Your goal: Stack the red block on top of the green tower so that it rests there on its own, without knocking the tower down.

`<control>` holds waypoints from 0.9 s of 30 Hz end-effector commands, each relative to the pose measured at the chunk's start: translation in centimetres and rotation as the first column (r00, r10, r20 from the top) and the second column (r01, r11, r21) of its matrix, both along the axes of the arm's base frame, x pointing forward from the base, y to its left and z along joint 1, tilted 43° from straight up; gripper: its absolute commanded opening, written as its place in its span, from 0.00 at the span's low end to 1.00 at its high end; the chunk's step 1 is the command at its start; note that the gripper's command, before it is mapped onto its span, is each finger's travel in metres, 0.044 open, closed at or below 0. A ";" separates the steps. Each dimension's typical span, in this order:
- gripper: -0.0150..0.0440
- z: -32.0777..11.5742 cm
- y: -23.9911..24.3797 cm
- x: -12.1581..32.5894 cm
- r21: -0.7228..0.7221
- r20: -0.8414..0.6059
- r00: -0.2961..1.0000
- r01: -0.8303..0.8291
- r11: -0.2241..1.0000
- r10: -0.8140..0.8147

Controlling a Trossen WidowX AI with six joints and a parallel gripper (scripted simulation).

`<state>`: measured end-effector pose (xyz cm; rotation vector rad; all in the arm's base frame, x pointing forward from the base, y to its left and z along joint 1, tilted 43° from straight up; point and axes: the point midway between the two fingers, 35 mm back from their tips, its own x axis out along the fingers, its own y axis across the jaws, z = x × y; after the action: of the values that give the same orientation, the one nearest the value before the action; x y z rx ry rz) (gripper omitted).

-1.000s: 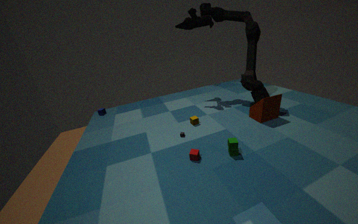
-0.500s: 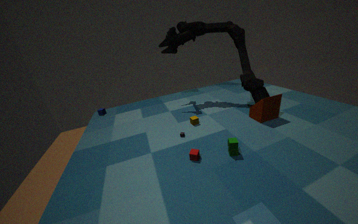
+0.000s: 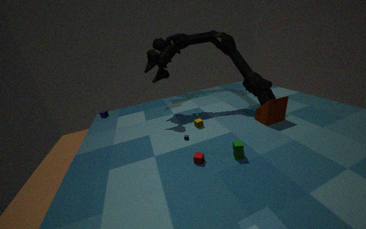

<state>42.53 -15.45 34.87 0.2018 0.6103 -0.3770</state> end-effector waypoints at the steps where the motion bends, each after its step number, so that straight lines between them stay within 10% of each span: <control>1: 1.00 -5.1 2.3 2.3 0.082 -0.120 0.992 0.053 0.995 -0.043; 27: 1.00 -28.8 16.7 3.4 -0.081 -0.601 0.738 0.327 0.941 -0.308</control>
<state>46.66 -0.69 9.07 0.2518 1.1938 -0.7126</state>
